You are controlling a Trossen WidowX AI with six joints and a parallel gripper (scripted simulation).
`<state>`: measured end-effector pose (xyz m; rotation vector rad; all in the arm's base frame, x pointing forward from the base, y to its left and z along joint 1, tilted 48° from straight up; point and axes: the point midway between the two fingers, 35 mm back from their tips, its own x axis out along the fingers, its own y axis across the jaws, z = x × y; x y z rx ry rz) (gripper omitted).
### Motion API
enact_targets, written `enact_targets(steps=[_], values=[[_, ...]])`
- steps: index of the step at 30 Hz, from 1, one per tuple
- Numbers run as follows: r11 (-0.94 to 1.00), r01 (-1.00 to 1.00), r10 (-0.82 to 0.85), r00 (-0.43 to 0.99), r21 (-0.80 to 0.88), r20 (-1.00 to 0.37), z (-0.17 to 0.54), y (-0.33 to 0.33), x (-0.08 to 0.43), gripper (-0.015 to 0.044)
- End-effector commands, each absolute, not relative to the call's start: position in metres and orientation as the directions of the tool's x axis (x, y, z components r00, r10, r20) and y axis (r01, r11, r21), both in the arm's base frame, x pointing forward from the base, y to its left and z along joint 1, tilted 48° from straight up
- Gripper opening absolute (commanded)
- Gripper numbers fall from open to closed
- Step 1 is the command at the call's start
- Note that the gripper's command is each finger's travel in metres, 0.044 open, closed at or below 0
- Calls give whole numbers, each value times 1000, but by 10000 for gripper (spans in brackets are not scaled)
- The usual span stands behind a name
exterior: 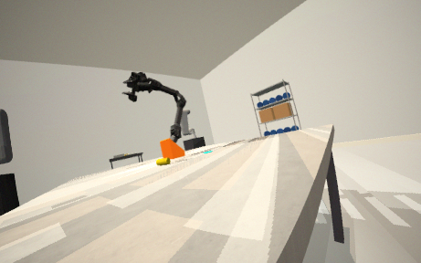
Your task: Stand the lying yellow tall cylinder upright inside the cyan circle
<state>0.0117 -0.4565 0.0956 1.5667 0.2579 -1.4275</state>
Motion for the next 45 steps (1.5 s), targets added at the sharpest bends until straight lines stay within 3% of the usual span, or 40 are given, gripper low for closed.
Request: enact_targets(steps=[1, 11, 21, 34, 45], values=[[-409, 789, -355, 324, 458, -877, 78, -447, 34, 309], [-76, 917, -167, 375, 391, -912, 40, -419, 86, 309], [284, 881, 29, 386, 378, -922, 7, -381, 131, 309], [662, 609, 277, 343, 437, -897, -29, -322, 178, 309], [814, 246, 467, 260, 526, -845, -52, -267, 206, 309]])
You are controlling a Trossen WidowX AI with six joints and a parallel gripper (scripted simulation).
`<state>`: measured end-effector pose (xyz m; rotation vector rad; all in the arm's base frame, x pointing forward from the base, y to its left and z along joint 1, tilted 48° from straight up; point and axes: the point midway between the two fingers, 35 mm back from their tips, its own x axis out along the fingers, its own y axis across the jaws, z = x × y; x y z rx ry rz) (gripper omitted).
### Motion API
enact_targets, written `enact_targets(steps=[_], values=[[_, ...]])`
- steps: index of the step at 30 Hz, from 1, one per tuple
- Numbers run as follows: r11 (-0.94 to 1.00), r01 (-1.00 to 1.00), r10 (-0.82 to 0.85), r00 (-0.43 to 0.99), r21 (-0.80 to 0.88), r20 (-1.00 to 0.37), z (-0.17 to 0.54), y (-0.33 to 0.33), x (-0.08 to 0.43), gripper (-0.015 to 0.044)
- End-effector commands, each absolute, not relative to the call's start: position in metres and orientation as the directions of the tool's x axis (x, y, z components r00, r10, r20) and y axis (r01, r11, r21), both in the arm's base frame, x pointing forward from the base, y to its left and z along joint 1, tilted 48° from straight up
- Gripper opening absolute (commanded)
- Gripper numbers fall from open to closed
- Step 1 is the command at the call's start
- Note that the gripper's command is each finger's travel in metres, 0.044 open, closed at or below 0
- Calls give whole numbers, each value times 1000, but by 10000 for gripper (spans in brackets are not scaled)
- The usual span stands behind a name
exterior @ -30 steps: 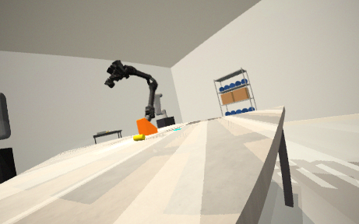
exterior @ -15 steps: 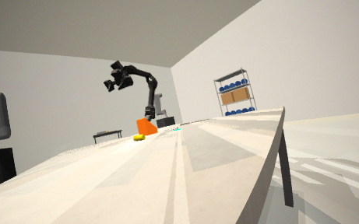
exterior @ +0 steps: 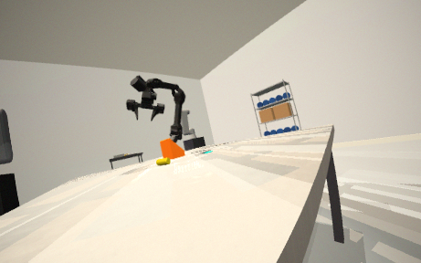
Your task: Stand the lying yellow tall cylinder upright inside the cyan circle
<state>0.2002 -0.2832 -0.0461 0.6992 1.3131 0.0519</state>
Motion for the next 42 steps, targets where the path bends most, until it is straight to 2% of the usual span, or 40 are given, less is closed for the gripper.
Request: enact_targets(steps=[1, 10, 19, 25, 33, 39, 42], values=[[819, 210, 483, 251, 534, -839, -54, -262, 208, 309], [789, -115, 614, 155, 603, -774, -68, -215, 221, 309], [649, -406, 718, 46, 644, -695, -79, -170, 228, 309], [635, -425, 724, 37, 645, -688, -81, -165, 229, 309], [633, -426, 726, 38, 646, -686, -150, -92, 234, 309], [632, -427, 727, 38, 647, -685, -155, -86, 233, 309], [632, -427, 727, 38, 647, -685, -155, -86, 233, 231]])
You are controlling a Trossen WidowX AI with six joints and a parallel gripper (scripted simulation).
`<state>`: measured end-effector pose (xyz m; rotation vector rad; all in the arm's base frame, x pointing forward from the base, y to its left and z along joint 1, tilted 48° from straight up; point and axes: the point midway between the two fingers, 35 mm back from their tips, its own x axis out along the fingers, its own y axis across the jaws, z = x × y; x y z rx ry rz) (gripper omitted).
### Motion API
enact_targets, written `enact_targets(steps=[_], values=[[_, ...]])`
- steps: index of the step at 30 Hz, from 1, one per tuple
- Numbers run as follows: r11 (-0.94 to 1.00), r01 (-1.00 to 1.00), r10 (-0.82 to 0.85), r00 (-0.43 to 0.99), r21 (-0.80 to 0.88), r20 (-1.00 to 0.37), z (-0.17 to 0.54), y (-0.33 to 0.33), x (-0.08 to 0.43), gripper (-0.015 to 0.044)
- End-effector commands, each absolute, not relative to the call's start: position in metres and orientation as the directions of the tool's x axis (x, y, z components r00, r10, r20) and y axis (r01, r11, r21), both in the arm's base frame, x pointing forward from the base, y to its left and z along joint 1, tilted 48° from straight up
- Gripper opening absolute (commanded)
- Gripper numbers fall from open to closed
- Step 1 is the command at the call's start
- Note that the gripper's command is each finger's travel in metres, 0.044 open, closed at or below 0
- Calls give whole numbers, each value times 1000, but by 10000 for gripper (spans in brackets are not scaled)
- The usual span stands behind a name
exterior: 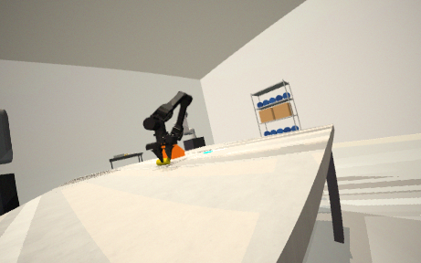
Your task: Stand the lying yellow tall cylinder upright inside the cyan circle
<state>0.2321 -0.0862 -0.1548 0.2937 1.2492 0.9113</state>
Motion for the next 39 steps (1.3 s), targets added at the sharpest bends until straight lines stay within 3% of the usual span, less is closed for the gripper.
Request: enact_targets(steps=[1, 5, 39], values=[[632, -427, 727, 38, 647, -685, -155, -86, 233, 204], [632, -427, 727, 38, 647, -685, -155, -86, 233, 105], [651, -415, 712, 44, 636, -701, -116, -136, 236, 105]])
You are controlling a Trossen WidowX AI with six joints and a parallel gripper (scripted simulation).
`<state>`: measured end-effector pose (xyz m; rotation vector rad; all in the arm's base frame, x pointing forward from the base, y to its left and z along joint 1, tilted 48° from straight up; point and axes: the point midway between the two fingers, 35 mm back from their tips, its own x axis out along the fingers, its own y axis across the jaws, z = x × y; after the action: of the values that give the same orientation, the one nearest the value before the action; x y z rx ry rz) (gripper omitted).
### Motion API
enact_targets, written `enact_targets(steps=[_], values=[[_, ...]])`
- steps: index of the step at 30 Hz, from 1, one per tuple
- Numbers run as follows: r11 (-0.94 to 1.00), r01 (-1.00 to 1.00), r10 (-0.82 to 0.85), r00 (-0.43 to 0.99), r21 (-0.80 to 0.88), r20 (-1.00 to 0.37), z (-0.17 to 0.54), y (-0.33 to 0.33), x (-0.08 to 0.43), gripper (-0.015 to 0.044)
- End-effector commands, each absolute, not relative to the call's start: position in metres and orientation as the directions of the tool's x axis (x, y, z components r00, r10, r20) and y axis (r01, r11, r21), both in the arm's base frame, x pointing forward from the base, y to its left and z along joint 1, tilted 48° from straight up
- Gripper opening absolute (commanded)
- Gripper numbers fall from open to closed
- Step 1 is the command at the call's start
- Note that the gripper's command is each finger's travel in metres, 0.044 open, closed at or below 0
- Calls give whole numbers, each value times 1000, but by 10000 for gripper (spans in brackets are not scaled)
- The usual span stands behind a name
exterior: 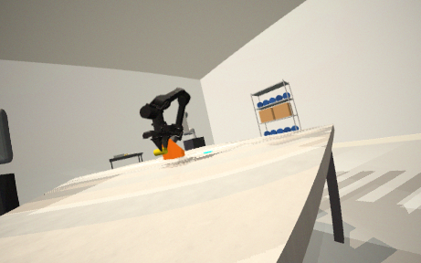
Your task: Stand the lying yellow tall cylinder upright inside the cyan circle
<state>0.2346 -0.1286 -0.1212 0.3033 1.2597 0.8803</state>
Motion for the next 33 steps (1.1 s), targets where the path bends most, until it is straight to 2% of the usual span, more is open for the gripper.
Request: enact_targets(steps=[1, 23, 33], values=[[650, -416, 713, 44, 636, -700, -114, -138, 235, 105], [635, -424, 724, 37, 646, -688, -79, -167, 228, 105], [666, -326, 718, 37, 671, -695, -54, -154, 242, 105]])
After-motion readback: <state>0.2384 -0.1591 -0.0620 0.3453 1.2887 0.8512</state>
